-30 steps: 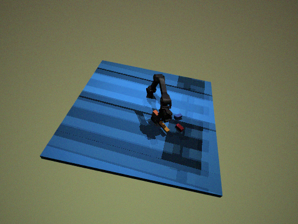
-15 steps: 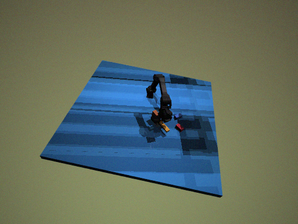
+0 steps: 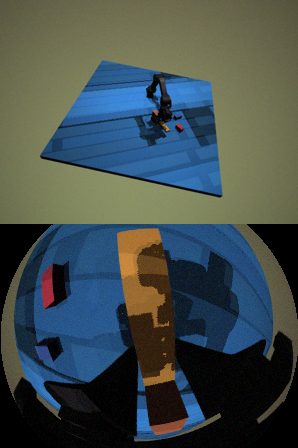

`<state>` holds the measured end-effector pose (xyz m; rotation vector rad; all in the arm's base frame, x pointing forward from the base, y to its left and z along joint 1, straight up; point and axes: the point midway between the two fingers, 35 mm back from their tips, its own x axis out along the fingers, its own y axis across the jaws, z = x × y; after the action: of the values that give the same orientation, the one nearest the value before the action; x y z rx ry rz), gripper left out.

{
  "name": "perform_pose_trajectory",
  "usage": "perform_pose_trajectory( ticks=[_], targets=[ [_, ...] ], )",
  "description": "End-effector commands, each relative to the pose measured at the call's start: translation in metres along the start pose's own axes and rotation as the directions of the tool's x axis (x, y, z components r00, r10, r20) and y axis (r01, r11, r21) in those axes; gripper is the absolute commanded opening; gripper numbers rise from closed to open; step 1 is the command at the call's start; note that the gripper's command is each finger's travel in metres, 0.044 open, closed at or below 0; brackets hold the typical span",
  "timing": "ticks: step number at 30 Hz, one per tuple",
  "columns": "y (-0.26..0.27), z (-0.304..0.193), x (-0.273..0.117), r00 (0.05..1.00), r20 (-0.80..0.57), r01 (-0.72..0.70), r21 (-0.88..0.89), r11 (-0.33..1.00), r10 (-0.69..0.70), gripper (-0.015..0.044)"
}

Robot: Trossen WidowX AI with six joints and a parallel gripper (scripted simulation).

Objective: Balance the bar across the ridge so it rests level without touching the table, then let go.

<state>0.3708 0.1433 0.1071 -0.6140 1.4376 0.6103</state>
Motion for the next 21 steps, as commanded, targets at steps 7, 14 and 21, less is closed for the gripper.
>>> perform_pose_trajectory(
  ticks=[7, 14, 21],
  targets=[
    [0.0000, 0.0000, 0.0000, 1.000, 0.000, 0.000, 0.000, 1.000, 0.000, 0.0172],
    [0.0000, 0.0000, 0.0000, 1.000, 0.000, 0.000, 0.000, 1.000, 0.000, 0.0185],
    [0.0000, 0.0000, 0.0000, 1.000, 0.000, 0.000, 0.000, 1.000, 0.000, 0.0185]
  ],
)
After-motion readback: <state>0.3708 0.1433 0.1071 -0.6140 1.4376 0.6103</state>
